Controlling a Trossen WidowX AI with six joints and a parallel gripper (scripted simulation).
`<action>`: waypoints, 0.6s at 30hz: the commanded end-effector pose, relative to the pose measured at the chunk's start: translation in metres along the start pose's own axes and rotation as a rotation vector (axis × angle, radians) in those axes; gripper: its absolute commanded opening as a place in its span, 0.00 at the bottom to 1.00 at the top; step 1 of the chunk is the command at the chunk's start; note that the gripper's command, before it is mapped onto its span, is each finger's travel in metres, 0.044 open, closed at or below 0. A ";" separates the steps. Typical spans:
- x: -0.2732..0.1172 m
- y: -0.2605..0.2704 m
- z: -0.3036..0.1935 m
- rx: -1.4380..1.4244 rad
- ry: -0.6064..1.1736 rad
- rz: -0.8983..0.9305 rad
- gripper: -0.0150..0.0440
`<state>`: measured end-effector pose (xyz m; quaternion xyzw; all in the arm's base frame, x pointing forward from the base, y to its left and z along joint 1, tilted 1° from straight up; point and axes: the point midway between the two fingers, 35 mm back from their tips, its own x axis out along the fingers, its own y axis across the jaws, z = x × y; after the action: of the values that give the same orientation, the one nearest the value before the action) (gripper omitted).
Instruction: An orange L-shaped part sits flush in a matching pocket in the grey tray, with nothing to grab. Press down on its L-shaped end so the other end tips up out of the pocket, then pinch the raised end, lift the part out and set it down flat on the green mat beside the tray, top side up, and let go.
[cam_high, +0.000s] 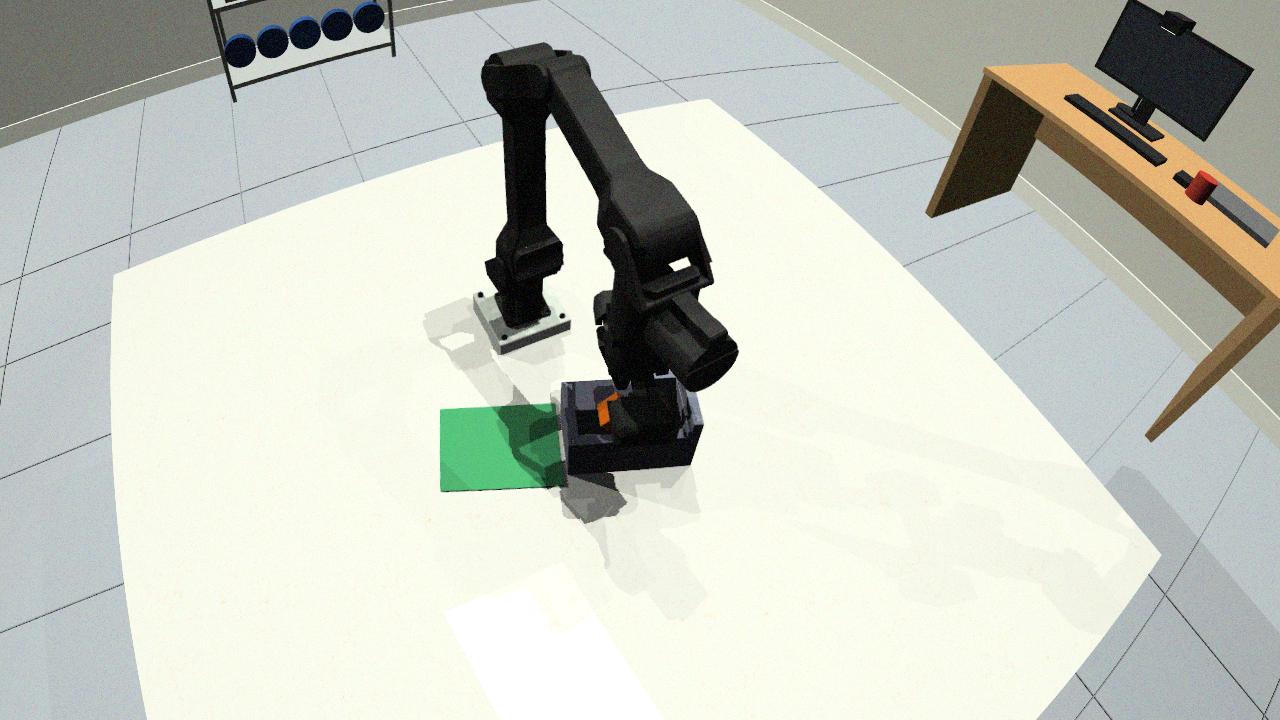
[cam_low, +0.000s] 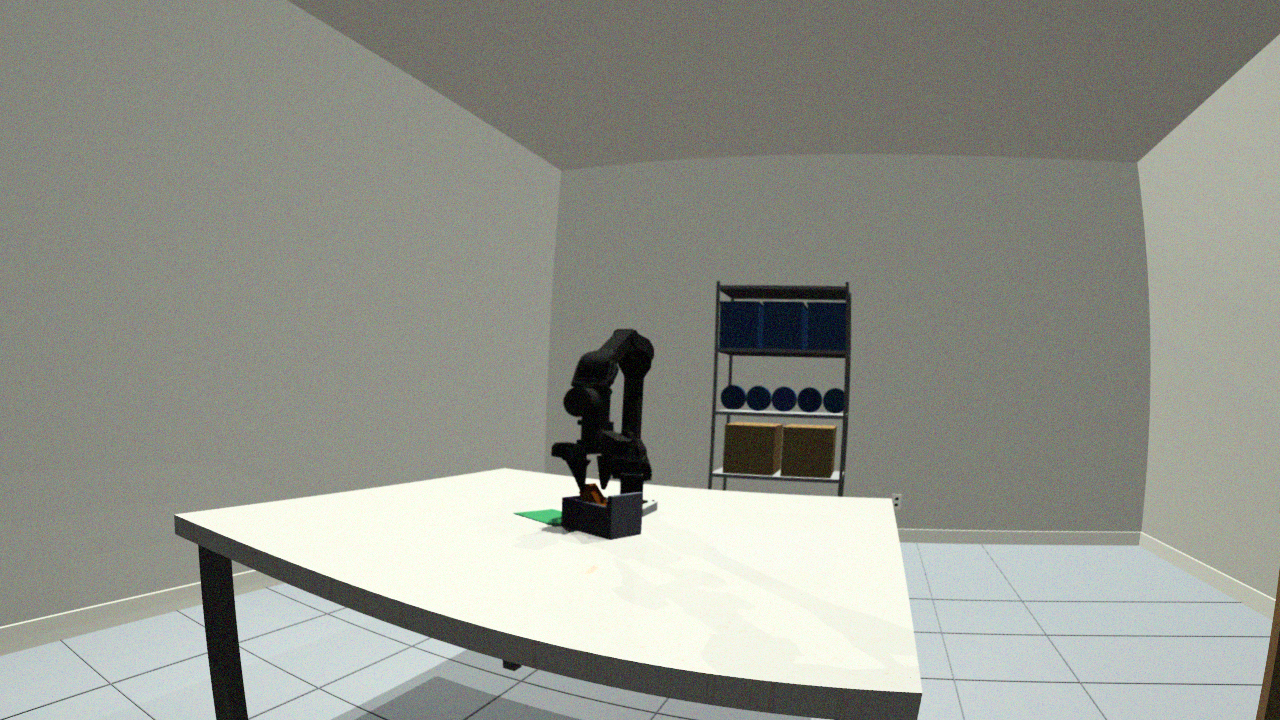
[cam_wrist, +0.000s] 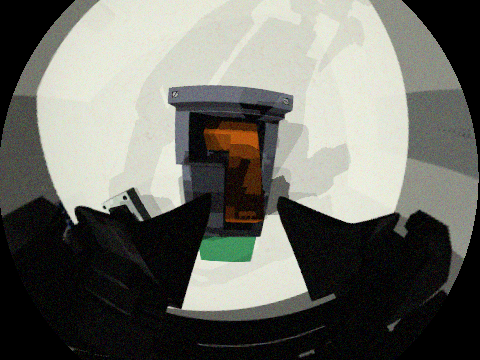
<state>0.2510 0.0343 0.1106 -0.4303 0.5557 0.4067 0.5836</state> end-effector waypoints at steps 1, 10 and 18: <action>0.007 0.001 0.000 -0.005 0.000 0.005 0.73; 0.020 0.002 -0.001 -0.005 0.000 0.005 0.73; 0.017 0.001 -0.001 0.000 0.001 0.002 0.48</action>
<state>0.2505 0.0340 0.0928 -0.4300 0.5564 0.4071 0.5829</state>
